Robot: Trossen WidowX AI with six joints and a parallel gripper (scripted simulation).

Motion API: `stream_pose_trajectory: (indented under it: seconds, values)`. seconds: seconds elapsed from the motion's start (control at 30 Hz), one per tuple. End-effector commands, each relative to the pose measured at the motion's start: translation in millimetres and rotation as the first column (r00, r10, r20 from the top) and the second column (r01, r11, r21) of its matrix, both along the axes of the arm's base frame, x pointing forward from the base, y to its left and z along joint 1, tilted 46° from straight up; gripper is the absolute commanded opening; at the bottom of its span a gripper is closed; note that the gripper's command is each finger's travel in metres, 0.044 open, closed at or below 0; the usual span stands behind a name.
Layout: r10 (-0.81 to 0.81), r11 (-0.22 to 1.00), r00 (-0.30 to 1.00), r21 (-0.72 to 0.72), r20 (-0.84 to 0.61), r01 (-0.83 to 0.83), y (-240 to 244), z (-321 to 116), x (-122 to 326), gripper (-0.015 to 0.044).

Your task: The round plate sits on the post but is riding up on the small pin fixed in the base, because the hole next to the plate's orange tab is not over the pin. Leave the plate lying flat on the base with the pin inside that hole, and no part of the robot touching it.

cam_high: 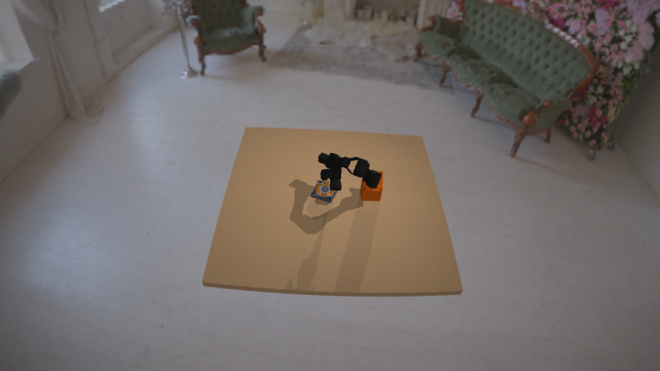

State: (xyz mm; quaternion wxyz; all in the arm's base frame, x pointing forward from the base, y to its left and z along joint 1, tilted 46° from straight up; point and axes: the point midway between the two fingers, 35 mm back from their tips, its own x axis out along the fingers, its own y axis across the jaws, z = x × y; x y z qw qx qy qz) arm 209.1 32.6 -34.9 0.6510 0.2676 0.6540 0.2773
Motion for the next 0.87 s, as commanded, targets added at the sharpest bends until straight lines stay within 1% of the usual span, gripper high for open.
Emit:
stream_pose_trajectory:
  seconds: [0.0,0.23,0.33,0.83]
  values:
    - [-0.002,1.000,1.000,-0.003,0.005,0.002,-9,8,2,0.0000]
    - [-0.001,1.000,1.000,-0.003,0.005,0.001,-30,30,-2,0.0000]
    - [-0.006,1.000,1.000,0.000,0.000,0.006,-25,24,-2,0.0000]
    - [-0.006,1.000,1.000,0.000,0.000,0.006,-25,24,-2,0.0000]
